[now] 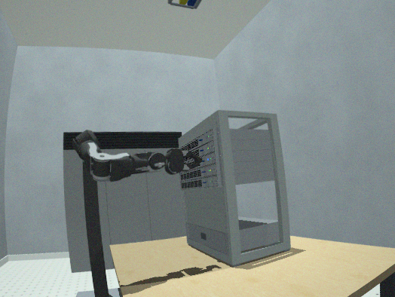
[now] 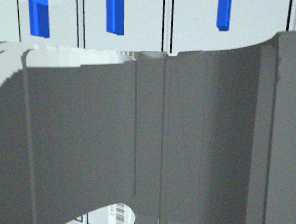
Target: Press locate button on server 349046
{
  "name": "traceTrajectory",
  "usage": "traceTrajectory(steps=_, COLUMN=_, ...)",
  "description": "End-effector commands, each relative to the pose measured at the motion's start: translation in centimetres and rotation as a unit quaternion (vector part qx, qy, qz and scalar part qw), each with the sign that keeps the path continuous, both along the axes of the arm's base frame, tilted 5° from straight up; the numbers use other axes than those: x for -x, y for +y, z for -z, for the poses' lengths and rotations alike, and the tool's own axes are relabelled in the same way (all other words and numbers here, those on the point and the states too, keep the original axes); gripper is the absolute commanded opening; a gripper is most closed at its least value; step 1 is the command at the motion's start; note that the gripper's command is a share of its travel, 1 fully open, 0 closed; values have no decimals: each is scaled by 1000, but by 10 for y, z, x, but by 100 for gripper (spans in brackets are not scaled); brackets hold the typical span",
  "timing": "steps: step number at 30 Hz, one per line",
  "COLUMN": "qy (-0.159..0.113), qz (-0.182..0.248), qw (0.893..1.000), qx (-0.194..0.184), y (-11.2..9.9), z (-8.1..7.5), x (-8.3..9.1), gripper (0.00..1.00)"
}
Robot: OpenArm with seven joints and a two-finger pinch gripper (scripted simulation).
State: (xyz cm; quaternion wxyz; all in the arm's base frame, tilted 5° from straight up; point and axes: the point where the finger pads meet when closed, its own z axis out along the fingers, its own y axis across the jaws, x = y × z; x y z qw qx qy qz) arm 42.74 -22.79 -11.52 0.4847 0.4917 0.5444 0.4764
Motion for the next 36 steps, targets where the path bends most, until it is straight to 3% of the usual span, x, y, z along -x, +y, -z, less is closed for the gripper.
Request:
traceTrajectory(steps=1, qy=-7, qz=3, qw=1000, qx=-2, y=-1, z=-4, x=2, gripper=0)
traceTrajectory(steps=15, qy=-7, qz=3, qw=1000, qx=-2, y=-2, z=-6, x=26, gripper=0)
traceTrajectory(steps=36, qy=-7, qz=3, qw=1000, qx=-2, y=-3, z=-7, x=38, gripper=0)
